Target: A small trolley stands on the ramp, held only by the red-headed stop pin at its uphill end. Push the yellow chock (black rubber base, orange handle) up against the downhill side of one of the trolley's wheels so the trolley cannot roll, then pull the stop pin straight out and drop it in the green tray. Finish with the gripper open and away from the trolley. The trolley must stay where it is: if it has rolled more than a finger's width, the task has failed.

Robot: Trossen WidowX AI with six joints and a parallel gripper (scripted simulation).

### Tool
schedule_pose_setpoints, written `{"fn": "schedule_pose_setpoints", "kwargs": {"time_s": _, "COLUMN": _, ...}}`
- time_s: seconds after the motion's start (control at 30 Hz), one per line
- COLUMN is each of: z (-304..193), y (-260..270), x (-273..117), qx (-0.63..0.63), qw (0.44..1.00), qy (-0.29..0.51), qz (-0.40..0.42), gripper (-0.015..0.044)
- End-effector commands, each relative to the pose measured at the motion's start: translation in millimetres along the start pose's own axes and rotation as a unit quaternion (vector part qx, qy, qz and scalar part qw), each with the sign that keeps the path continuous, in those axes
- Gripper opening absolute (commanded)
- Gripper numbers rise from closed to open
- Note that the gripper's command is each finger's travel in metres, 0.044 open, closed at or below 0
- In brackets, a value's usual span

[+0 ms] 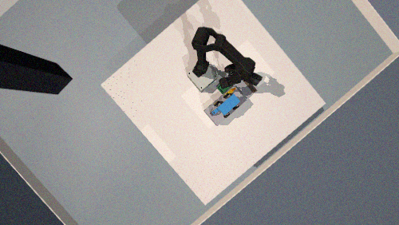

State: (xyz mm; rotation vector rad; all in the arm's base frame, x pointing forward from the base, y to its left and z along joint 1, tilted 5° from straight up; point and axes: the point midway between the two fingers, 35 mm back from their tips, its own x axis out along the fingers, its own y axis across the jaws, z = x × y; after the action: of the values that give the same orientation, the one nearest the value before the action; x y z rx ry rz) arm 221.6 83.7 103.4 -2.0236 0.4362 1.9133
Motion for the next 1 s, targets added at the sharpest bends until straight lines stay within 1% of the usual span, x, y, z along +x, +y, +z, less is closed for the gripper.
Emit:
{"fn": "schedule_pose_setpoints", "kwargs": {"time_s": 0.0, "z": 0, "y": 0, "x": 0, "qx": -0.048, "qw": 0.999, "qy": -0.003, "qz": -0.011, "gripper": 0.0000}}
{"fn": "schedule_pose_setpoints", "kwargs": {"time_s": 0.33, "z": -1, "y": 2, "x": -1, "qx": -0.187, "qw": 0.982, "qy": -0.006, "qz": -0.036, "gripper": 0.0000}}
{"fn": "schedule_pose_setpoints", "kwargs": {"time_s": 0.53, "z": -1, "y": 2, "x": 0, "qx": -0.190, "qw": 0.981, "qy": -0.006, "qz": -0.037, "gripper": 0.0000}}
{"fn": "schedule_pose_setpoints", "kwargs": {"time_s": 0.77, "z": 10, "y": 5, "x": 18, "qx": -0.206, "qw": 0.978, "qy": -0.009, "qz": -0.039, "gripper": 0.0000}}
{"fn": "schedule_pose_setpoints", "kwargs": {"time_s": 0.97, "z": 11, "y": 5, "x": 21, "qx": -0.207, "qw": 0.978, "qy": -0.008, "qz": -0.031, "gripper": 0.0000}}
